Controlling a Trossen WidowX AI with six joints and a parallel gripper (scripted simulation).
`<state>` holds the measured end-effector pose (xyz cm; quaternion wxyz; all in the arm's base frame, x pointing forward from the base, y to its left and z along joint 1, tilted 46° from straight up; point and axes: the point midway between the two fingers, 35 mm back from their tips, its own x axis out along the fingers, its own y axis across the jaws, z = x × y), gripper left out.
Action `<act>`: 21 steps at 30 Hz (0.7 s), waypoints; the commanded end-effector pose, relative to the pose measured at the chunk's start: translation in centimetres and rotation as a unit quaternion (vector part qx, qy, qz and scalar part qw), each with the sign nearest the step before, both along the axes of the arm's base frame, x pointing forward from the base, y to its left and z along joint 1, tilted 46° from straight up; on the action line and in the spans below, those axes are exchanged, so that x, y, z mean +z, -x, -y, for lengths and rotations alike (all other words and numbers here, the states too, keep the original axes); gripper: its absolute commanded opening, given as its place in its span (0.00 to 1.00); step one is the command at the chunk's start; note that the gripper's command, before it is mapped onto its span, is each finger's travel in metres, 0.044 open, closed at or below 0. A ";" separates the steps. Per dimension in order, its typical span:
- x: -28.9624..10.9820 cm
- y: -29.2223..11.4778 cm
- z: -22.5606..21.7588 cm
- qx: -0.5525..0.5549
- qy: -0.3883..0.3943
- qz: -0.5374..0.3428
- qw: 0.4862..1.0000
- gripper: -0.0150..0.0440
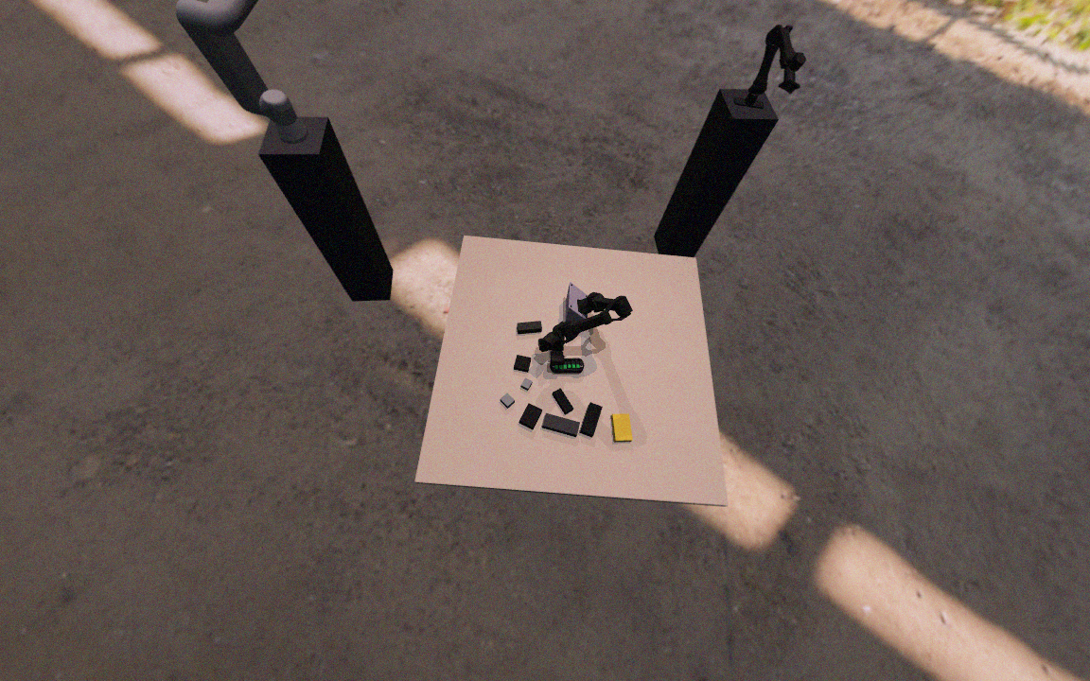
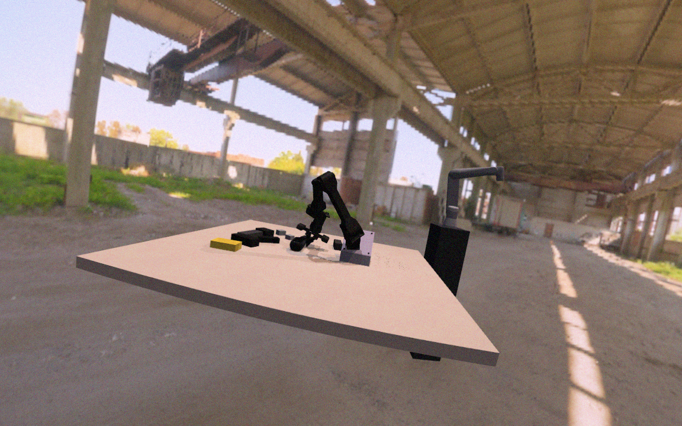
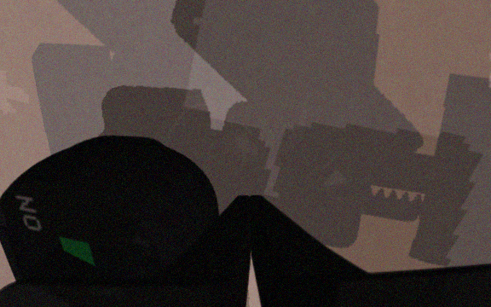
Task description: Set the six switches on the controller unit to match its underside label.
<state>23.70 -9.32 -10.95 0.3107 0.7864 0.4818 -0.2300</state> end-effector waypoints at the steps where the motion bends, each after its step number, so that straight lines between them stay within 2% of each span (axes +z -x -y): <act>1: 0.1 -0.9 0.1 0.003 0.001 0.005 1.000 0.25; 21: 0.3 -3.5 0.5 0.002 0.001 0.005 1.000 0.25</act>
